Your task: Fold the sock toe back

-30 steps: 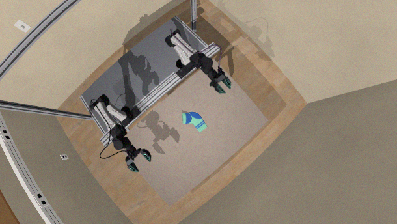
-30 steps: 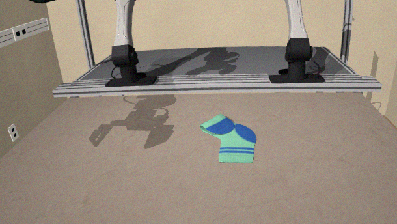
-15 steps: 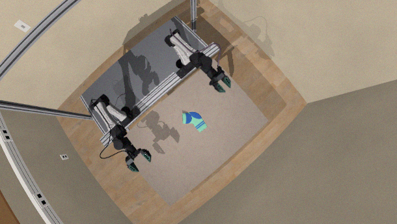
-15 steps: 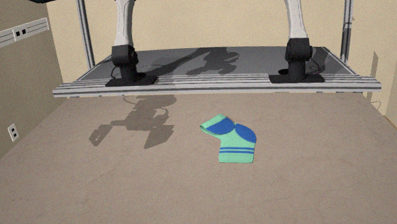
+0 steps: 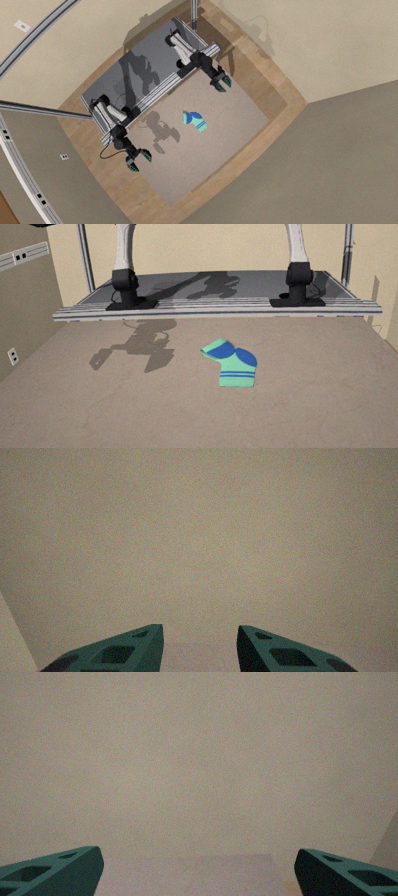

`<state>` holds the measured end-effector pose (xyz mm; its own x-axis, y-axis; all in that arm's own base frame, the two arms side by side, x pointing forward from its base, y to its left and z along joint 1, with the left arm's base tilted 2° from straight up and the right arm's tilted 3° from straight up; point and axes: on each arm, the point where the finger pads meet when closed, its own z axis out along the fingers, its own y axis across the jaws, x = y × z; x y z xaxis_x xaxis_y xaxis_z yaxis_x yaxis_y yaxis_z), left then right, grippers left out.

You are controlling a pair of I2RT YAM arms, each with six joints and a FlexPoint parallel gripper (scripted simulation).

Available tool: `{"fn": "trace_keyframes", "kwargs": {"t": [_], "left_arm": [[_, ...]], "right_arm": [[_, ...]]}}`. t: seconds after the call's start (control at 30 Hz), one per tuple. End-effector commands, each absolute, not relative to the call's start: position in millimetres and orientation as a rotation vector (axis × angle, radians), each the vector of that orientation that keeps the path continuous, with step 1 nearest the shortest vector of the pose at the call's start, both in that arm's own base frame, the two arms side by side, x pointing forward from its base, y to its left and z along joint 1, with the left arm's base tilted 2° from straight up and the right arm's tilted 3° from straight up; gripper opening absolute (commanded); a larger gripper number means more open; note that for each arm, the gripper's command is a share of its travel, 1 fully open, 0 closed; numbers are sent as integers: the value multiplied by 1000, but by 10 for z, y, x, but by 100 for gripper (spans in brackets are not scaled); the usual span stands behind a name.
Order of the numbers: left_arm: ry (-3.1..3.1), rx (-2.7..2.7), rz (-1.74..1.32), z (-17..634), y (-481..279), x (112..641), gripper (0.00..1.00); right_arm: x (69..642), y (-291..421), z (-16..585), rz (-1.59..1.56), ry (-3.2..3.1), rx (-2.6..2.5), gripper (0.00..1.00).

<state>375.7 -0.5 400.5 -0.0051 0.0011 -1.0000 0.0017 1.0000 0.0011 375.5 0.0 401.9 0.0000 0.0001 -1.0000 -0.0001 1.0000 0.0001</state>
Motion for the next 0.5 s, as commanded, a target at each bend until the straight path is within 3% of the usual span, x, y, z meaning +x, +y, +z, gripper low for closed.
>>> {"fn": "trace_keyframes", "kwargs": {"t": [0.0, 0.47], "left_arm": [[1536, -20, 14, 4164, 61, 3725, 39], [1545, -22, 11, 4111, 61, 3711, 39]], "right_arm": [[3679, 54, 4136, 9, 1543, -22, 100], [3669, 57, 4178, 10, 1534, -22, 100]]}}
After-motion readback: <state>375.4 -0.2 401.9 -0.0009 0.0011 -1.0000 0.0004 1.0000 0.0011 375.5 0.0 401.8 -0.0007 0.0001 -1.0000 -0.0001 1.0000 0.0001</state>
